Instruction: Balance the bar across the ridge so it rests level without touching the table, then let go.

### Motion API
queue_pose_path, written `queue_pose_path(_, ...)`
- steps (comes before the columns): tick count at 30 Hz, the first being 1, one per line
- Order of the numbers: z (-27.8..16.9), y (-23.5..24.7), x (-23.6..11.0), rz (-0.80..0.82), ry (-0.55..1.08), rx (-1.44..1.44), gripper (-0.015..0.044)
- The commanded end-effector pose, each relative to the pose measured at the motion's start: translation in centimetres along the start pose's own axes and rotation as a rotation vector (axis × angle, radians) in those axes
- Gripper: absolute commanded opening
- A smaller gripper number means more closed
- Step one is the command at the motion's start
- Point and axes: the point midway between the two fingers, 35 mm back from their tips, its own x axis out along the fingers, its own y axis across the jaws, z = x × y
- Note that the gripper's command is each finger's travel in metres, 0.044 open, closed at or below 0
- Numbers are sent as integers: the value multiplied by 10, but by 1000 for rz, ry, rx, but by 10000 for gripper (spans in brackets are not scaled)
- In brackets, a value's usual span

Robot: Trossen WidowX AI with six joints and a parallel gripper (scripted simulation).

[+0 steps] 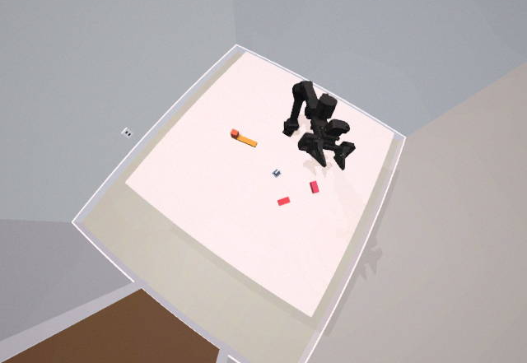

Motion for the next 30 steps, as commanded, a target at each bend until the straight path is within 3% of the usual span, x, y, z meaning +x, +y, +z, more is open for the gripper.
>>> queue_pose_path(1, -34, -16, 3, -29, 108, -110, 315)
queue_pose_path(15, -133, -80, -14, -60, 468, -454, 315)
queue_pose_path(30, -223, -147, -70, 24, 859, -724, 315)
